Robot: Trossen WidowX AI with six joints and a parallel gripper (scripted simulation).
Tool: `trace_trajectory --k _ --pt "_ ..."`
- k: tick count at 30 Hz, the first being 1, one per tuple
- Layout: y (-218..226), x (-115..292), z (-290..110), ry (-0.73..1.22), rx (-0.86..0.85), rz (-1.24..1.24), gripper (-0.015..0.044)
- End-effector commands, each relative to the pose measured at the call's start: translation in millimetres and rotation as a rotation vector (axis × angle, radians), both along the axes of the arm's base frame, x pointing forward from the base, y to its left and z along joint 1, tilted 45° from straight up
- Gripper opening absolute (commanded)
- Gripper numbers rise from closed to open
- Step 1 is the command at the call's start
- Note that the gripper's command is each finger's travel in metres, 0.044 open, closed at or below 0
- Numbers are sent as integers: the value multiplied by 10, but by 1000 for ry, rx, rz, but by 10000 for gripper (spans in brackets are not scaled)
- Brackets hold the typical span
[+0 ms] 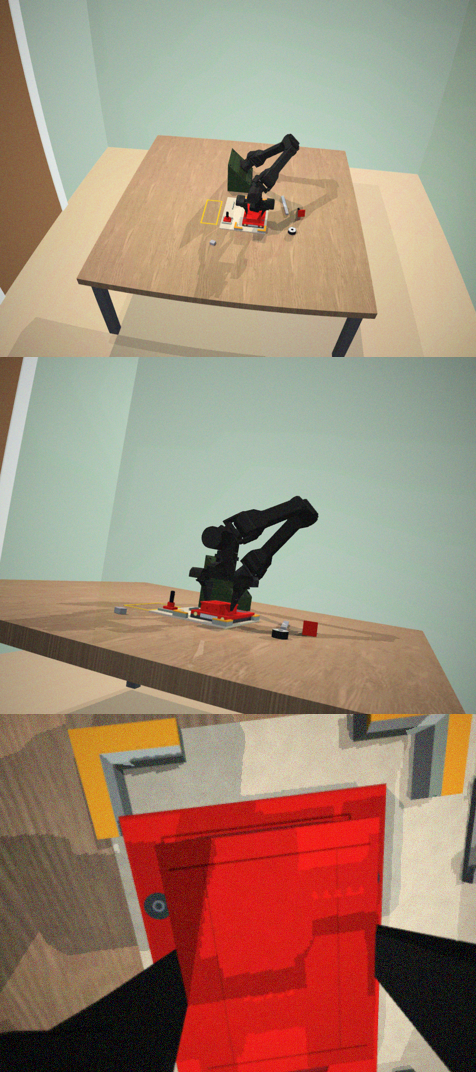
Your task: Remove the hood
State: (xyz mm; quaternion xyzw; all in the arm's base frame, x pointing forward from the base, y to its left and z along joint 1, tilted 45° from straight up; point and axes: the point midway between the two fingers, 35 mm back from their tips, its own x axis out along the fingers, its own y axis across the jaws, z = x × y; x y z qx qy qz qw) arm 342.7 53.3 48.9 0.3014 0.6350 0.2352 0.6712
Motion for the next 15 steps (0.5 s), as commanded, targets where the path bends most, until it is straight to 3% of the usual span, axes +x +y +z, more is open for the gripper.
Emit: trace_trajectory --k 1,6,15 --pt "-4 1 2 -1 0 0 308" --pt "-4 1 2 -1 0 0 275" --pt "-34 0 31 -1 0 0 39"
